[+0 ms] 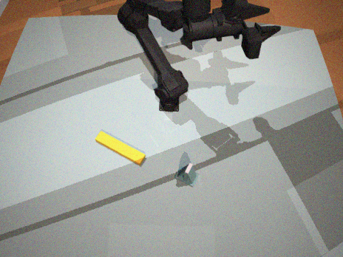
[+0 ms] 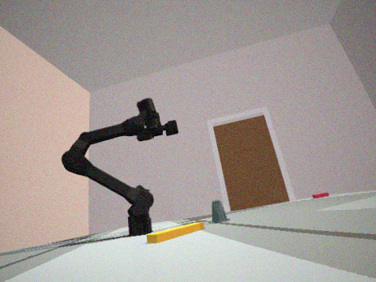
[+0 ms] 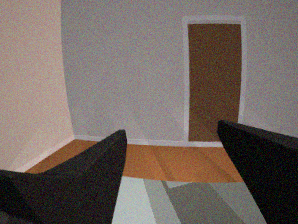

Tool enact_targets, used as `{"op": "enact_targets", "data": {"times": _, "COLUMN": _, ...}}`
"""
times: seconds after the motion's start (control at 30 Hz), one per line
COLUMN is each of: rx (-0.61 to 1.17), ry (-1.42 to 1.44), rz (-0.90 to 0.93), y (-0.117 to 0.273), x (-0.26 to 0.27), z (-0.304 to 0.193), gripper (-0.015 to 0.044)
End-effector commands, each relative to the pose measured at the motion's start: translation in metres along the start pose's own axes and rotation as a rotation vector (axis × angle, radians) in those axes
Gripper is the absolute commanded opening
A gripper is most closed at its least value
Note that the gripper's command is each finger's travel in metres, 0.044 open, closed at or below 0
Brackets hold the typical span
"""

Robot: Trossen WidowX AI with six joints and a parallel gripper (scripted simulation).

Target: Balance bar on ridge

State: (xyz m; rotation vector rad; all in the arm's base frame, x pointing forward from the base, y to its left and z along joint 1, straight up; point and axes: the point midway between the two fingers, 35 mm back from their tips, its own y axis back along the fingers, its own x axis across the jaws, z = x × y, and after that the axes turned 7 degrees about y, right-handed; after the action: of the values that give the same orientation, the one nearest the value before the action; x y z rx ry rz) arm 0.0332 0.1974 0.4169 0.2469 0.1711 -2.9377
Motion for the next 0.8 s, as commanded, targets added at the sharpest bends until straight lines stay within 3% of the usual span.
{"op": "enact_targets", "data": {"times": 0.0, "rx": 0.05, "ry": 0.019, "rz": -0.103, "y": 0.001, "x": -0.026, "z": -0.013, "gripper": 0.0315}}
{"op": "enact_targets", "data": {"times": 0.37, "rx": 0.241, "ry": 0.063, "rz": -0.379, "y": 0.023, "x": -0.096, "z": -0.058, "gripper": 0.0315}}
{"op": "enact_targets", "data": {"times": 0.77, "rx": 0.513, "ry": 0.084, "rz": -0.619, "y": 0.075, "x": -0.153, "z": -0.111, "gripper": 0.0315}}
